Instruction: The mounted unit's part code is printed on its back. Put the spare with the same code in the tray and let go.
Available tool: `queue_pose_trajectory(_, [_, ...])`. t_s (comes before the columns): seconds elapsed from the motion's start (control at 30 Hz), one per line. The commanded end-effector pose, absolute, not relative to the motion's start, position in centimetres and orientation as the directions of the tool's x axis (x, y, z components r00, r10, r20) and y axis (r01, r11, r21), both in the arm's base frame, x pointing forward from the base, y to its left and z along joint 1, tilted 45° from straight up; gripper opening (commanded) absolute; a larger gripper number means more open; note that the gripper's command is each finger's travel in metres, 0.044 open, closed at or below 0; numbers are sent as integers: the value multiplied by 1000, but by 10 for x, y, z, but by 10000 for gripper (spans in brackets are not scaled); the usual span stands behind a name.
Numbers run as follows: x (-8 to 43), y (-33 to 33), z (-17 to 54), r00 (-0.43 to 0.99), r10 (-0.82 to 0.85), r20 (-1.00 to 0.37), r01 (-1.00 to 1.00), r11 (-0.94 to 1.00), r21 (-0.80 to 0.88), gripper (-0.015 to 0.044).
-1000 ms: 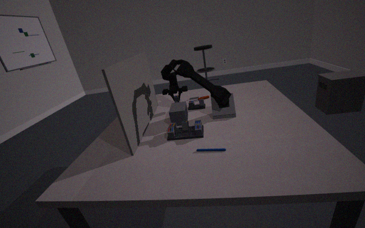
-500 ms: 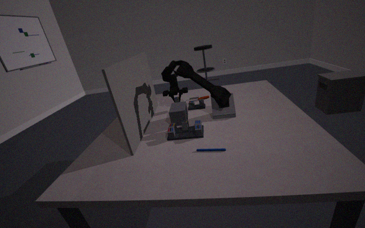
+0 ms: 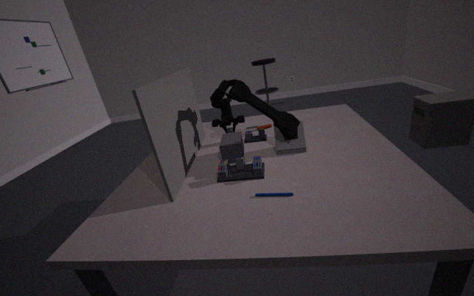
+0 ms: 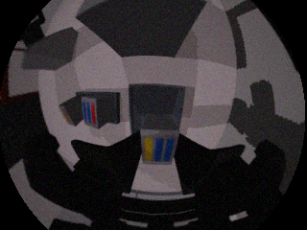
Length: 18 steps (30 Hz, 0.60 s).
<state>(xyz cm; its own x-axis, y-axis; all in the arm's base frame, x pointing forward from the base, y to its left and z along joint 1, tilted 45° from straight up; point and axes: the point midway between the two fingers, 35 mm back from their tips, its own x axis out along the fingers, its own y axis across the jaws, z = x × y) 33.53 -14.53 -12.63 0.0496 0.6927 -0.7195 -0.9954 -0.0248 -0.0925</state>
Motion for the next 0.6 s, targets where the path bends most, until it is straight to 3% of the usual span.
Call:
queue_pose_trajectory(0.0, [334, -142, -129, 49, 697, -716, -996, -20, -88, 0])
queue_pose_trajectory(0.57, [333, -131, -137, 49, 698, -714, -996, -20, -88, 0])
